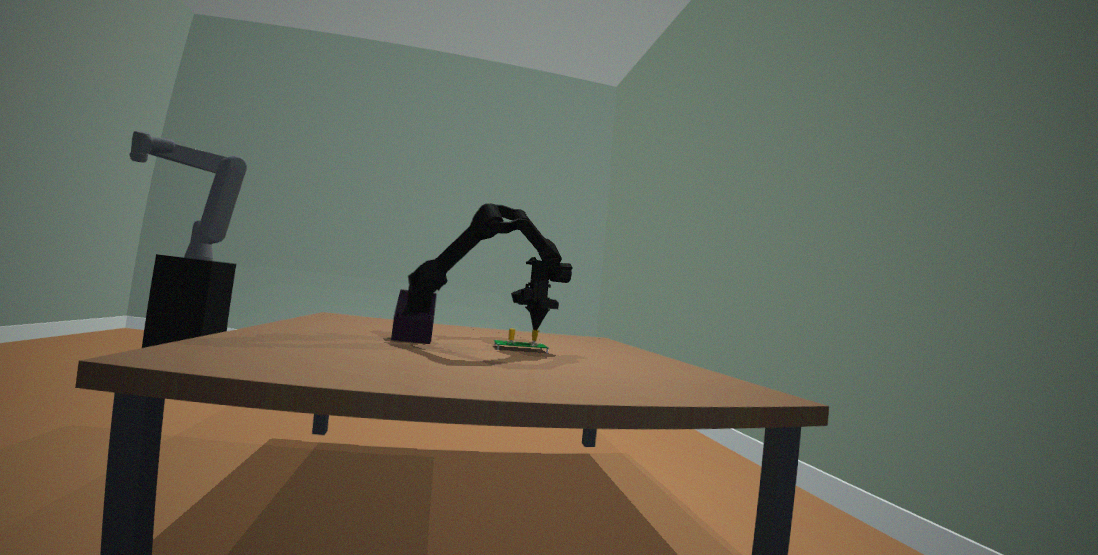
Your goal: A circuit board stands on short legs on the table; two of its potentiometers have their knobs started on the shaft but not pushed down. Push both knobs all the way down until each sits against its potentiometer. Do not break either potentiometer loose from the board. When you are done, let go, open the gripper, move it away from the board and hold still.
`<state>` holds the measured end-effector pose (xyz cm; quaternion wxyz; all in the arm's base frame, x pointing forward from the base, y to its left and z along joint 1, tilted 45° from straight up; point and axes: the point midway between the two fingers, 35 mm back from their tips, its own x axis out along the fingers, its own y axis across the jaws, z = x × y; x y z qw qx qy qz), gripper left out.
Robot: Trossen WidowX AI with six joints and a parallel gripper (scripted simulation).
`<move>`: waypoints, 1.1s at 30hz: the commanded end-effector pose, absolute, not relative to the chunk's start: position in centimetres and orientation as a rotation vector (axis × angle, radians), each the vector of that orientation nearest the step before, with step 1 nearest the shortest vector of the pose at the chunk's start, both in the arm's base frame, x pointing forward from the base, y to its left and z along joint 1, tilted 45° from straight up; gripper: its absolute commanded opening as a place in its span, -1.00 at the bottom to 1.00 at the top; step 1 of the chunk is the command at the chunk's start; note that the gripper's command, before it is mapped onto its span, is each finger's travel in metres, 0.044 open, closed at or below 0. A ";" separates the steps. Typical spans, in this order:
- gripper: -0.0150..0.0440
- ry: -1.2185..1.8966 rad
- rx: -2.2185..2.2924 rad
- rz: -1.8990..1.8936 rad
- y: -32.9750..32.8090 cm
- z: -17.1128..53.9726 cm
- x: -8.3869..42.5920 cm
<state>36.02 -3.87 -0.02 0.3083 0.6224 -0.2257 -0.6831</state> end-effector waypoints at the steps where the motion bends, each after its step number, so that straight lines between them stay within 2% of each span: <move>1: -0.49 -0.610 1.644 -1.810 -4.5 -0.4 36.1; 33: -0.49 -0.609 1.644 -1.811 -3.2 0.8 36.2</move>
